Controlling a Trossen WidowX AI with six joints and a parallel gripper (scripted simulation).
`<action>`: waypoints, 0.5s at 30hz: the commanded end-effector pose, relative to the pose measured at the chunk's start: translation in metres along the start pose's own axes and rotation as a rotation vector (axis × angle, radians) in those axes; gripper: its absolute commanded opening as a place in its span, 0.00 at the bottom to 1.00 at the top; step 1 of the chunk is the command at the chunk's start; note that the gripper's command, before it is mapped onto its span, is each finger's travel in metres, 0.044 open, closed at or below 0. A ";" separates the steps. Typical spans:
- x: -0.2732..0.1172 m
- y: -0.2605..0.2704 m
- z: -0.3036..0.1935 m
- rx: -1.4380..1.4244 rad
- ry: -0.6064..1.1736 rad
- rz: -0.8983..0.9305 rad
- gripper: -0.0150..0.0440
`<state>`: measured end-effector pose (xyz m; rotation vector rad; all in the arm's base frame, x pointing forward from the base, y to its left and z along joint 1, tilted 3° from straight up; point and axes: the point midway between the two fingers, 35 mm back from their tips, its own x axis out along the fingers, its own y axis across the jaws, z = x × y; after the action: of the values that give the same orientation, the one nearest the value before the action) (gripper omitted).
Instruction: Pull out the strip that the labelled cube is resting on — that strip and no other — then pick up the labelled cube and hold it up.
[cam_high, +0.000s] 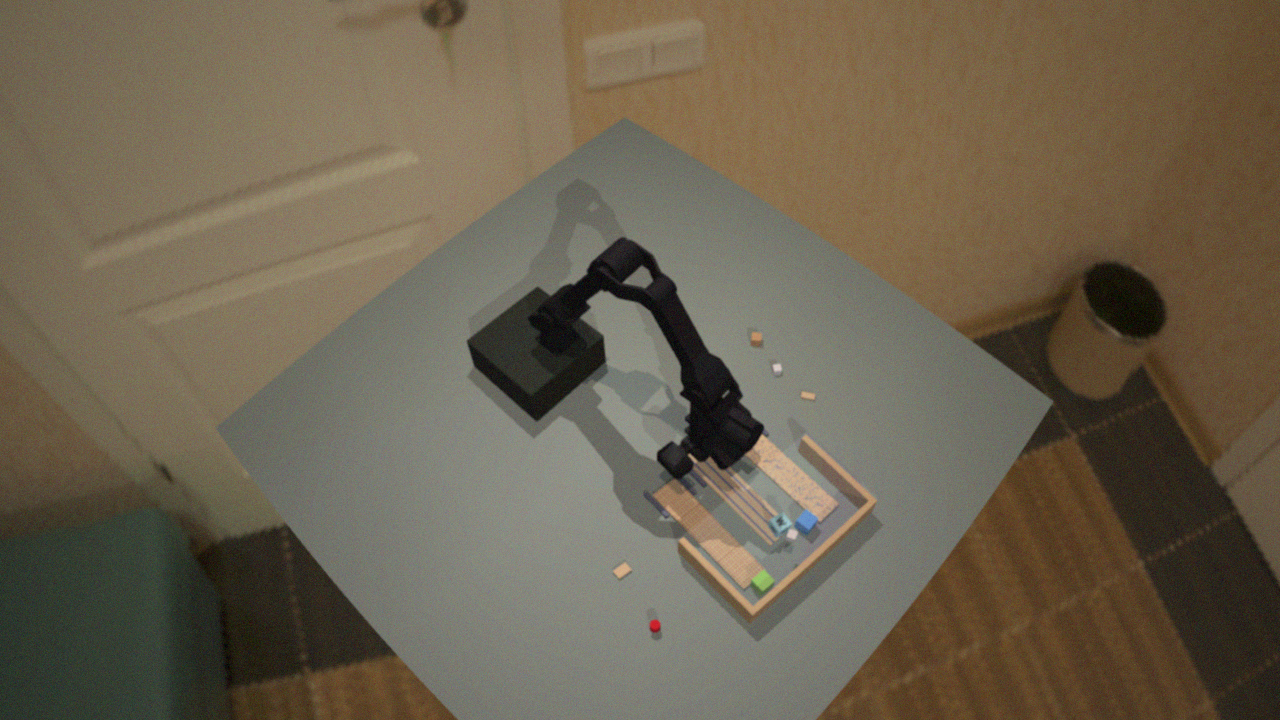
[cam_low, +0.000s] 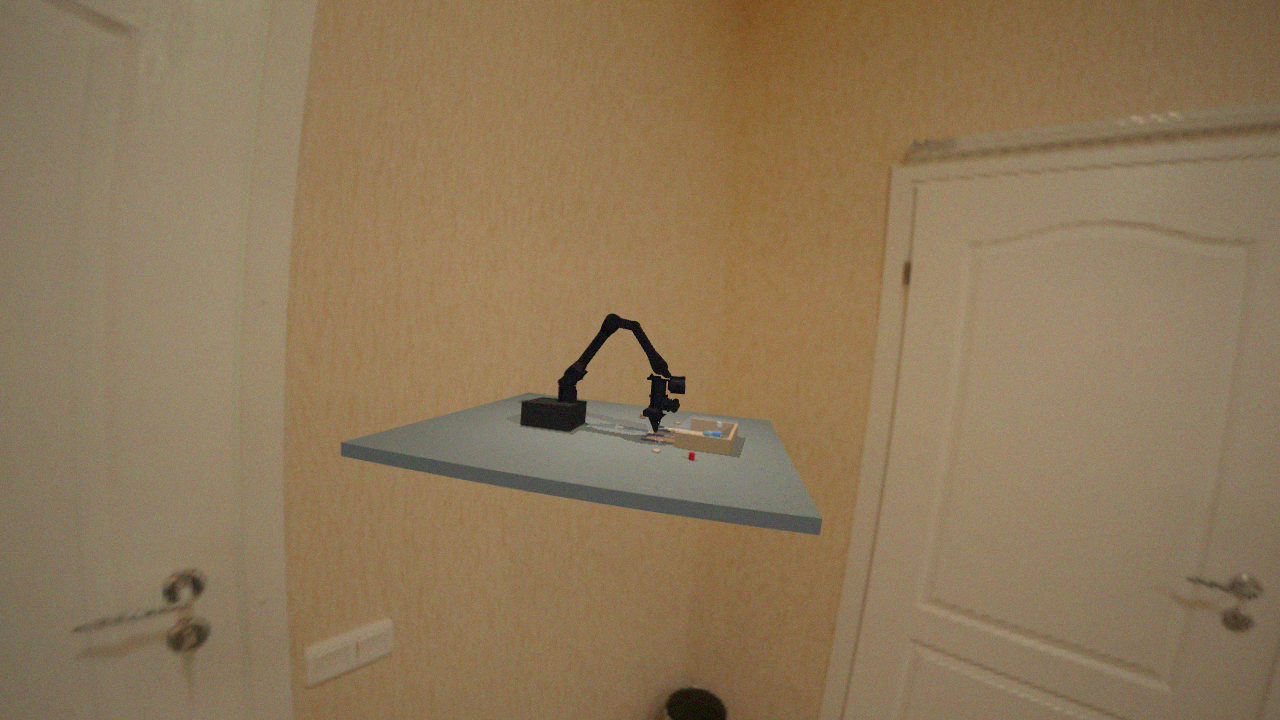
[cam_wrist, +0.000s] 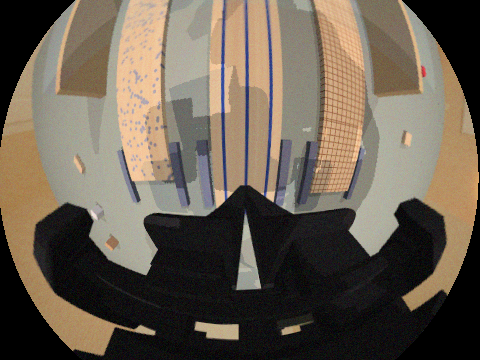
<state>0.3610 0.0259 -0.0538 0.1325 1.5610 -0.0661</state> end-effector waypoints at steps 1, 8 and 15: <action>0.004 -0.001 -0.011 0.004 0.016 -0.003 0.25; 0.004 -0.001 -0.022 0.004 0.017 -0.003 0.25; 0.004 -0.001 -0.032 0.004 0.018 -0.003 0.25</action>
<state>0.3395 0.0287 -0.0542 0.1327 1.5592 -0.0658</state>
